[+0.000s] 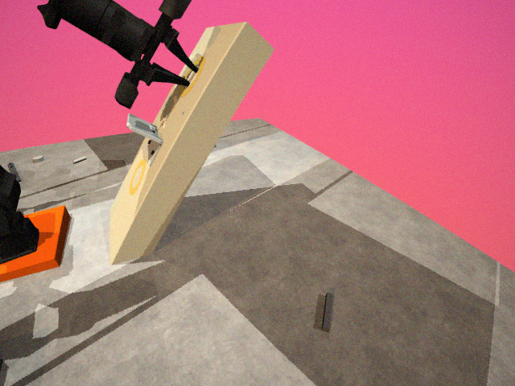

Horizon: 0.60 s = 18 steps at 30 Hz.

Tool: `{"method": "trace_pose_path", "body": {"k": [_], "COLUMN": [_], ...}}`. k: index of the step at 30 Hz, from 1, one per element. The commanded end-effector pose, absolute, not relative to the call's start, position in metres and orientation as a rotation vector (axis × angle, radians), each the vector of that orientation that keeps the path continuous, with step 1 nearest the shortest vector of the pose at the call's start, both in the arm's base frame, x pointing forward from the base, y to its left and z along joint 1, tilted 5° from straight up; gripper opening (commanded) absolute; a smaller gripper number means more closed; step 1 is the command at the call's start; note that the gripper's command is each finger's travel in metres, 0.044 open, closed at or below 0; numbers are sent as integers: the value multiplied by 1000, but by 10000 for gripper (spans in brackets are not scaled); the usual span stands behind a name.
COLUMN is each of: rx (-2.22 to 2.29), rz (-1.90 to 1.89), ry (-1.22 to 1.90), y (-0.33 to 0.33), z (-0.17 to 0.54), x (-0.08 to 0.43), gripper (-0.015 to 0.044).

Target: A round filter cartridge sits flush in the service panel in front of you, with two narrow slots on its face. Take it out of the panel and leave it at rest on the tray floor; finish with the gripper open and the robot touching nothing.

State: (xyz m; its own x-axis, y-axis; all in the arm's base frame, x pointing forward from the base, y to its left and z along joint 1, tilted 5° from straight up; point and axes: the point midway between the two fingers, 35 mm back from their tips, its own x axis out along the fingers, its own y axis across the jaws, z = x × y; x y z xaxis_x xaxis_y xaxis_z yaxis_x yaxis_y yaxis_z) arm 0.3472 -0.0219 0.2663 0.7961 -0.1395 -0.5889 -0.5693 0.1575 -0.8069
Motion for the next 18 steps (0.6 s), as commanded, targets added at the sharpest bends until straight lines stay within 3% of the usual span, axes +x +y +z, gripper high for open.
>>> {"method": "trace_pose_path", "body": {"k": [1,18], "rx": [-1294,-739], "rz": [298,101], "ry": [632,657], "y": [-22,-22], "z": [264,263], "x": [351,352], "gripper": [0,0]}}
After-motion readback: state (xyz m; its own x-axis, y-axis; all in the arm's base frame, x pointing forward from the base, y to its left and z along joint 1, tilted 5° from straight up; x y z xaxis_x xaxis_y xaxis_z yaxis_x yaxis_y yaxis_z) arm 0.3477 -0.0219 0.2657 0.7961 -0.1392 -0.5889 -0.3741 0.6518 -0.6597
